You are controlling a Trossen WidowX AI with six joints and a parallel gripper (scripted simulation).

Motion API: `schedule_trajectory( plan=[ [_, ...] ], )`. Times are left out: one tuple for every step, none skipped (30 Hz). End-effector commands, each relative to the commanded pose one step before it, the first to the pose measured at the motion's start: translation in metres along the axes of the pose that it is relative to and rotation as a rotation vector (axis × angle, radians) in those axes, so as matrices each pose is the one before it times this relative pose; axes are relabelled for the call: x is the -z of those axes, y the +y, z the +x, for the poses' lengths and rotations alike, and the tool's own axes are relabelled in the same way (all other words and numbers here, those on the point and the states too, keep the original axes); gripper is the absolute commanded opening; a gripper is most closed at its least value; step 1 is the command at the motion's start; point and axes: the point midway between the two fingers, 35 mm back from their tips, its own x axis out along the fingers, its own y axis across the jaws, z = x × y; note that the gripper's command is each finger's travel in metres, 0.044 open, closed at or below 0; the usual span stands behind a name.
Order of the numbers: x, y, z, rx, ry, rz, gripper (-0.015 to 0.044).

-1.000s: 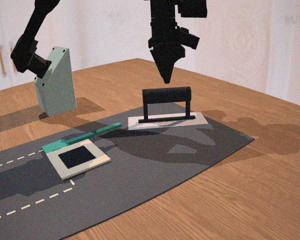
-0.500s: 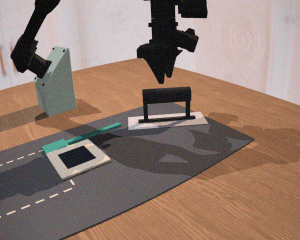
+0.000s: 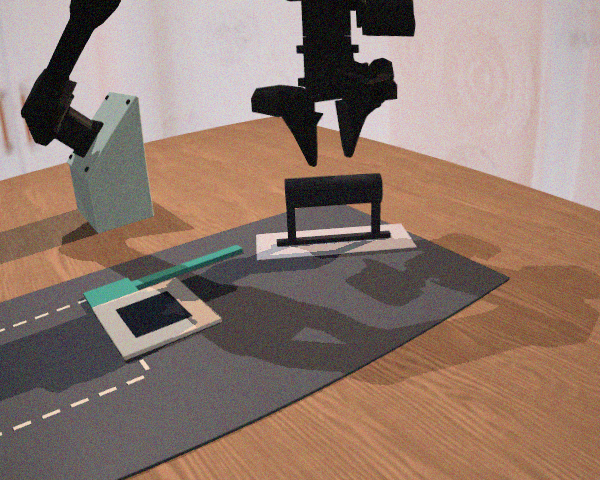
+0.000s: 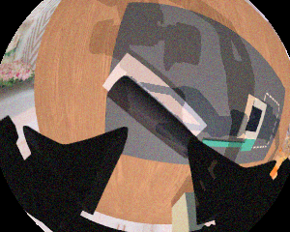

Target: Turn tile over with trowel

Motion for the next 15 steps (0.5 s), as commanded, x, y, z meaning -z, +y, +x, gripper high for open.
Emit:
schedule_trajectory(
  plan=[
    [0.00041, 0.00009, 0.00035, -0.00026, 0.00361, 0.1349, 0.027],
    [-0.00002, 0.00001, 0.00001, -0.00002, 0.0, 0.0347, 0.027],
    [-0.00002, 0.00001, 0.00001, -0.00002, 0.0, 0.0347, 0.027],
    [-0.00002, 0.00001, 0.00001, -0.00002, 0.0, 0.0347, 0.027],
    [-0.00002, 0.00001, 0.00001, -0.00002, 0.0, 0.0347, 0.027],
    [-0.00002, 0.00001, 0.00001, -0.00002, 0.0, 0.0347, 0.027],
    [-0.00002, 0.00002, 0.00001, -0.00002, 0.0, 0.0347, 0.027],
    [-0.00002, 0.00002, 0.00001, -0.00002, 0.0, 0.0347, 0.027],
    [-0.00002, 0.00002, 0.00001, -0.00002, 0.00001, 0.0347, 0.027],
    [-0.00002, 0.00002, 0.00001, -0.00002, 0.00001, 0.0347, 0.027],
    [-0.00002, 0.00002, 0.00001, -0.00002, 0.00001, 0.0347, 0.027],
    [-0.00002, 0.00002, 0.00001, -0.00002, 0.00001, 0.0347, 0.027],
    [-0.00002, 0.00002, 0.00001, -0.00002, 0.00001, 0.0347, 0.027],
    [-0.00002, 0.00002, 0.00001, -0.00002, 0.00001, 0.0347, 0.027],
    [-0.00002, 0.00002, 0.00001, -0.00002, 0.00001, 0.0347, 0.027]
  ],
)
